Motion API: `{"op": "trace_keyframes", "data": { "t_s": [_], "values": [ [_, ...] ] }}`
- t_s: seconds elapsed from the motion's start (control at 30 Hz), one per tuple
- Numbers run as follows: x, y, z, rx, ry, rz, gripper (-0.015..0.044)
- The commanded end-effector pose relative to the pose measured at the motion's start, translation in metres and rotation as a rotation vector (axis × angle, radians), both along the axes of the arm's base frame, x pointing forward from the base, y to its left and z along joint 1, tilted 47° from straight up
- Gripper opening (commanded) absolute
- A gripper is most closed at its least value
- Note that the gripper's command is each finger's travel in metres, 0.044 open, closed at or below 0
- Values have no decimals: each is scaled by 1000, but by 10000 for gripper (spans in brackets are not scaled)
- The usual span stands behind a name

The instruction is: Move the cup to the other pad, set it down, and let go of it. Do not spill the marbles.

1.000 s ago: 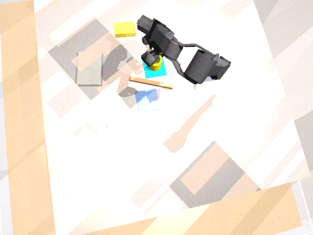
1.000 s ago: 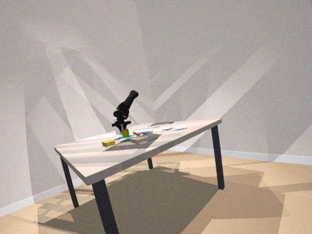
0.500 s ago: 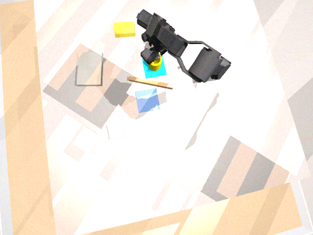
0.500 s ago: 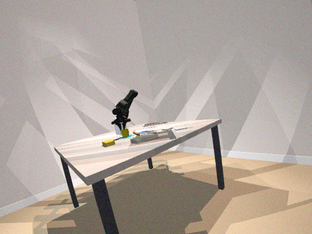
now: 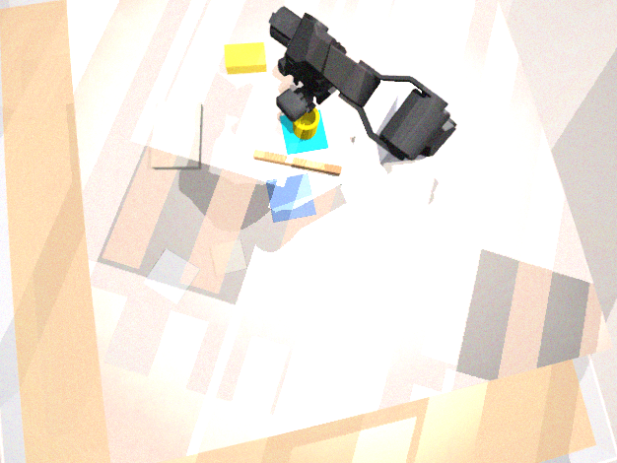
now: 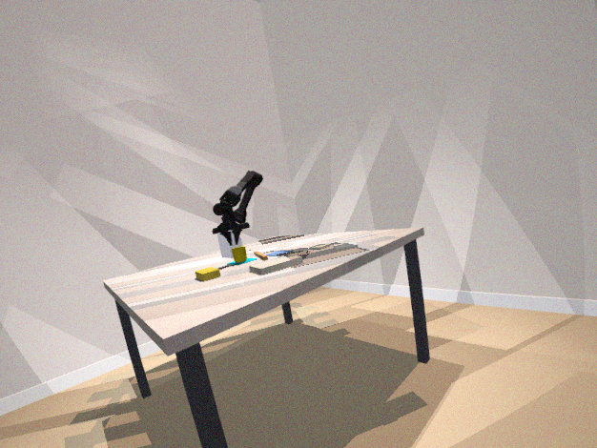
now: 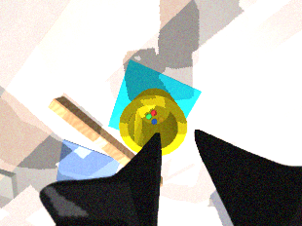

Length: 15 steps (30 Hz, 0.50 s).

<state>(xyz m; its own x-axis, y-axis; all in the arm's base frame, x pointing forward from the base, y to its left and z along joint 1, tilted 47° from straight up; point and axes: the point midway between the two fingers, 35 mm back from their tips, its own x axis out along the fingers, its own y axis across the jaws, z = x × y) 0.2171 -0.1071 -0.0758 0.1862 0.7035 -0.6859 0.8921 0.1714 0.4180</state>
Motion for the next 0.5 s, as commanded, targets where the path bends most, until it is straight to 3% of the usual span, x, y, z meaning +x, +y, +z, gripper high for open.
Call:
{"op": "trace_keyframes", "data": {
  "t_s": [0.0, 0.33, 0.47],
  "values": [
    [0, 0, 0, 0, 0, 0, 173],
    [0, -3, 3, -1, 0, 0, 435],
    [-2, -15, 13, -3, 1, 1, 440]
  ]
}}
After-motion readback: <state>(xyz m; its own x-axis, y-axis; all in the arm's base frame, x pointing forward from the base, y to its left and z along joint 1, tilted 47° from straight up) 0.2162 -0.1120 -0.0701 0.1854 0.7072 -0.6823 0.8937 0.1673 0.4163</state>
